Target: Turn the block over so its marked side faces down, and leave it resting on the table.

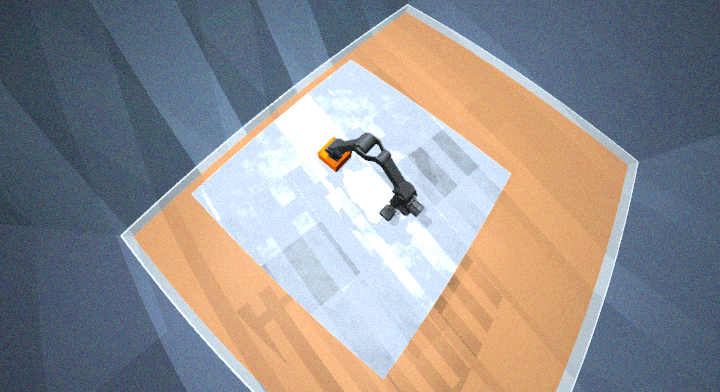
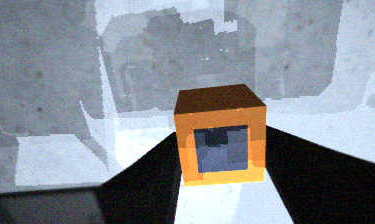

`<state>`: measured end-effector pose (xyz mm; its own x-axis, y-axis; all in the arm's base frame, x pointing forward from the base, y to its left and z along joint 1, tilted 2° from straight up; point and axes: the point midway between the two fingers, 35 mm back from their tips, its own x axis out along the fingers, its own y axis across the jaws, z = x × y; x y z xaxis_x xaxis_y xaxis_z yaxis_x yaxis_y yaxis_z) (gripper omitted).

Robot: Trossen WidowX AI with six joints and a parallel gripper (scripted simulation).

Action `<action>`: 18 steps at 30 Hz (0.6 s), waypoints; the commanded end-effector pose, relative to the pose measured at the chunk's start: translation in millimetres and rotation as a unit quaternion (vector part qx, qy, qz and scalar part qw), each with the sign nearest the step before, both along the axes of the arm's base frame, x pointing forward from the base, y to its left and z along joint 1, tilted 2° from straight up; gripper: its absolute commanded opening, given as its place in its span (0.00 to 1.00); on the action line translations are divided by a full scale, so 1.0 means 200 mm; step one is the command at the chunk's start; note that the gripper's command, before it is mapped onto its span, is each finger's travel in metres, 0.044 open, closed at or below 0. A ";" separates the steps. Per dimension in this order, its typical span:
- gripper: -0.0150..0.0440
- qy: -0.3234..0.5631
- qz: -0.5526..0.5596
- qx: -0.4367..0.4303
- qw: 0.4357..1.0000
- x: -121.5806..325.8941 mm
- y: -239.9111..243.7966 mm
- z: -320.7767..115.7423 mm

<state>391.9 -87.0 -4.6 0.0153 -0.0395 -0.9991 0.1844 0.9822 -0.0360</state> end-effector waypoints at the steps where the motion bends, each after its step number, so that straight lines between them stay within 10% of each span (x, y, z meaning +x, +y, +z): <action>1: 0.44 0.000 -0.001 0.001 1.000 0.00 0.00 0.00; 18: 0.25 -0.001 -0.001 0.001 1.000 0.00 0.01 0.15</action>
<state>390.5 -85.9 16.0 0.0075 -0.0379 -0.9993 0.1824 0.9826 -0.0359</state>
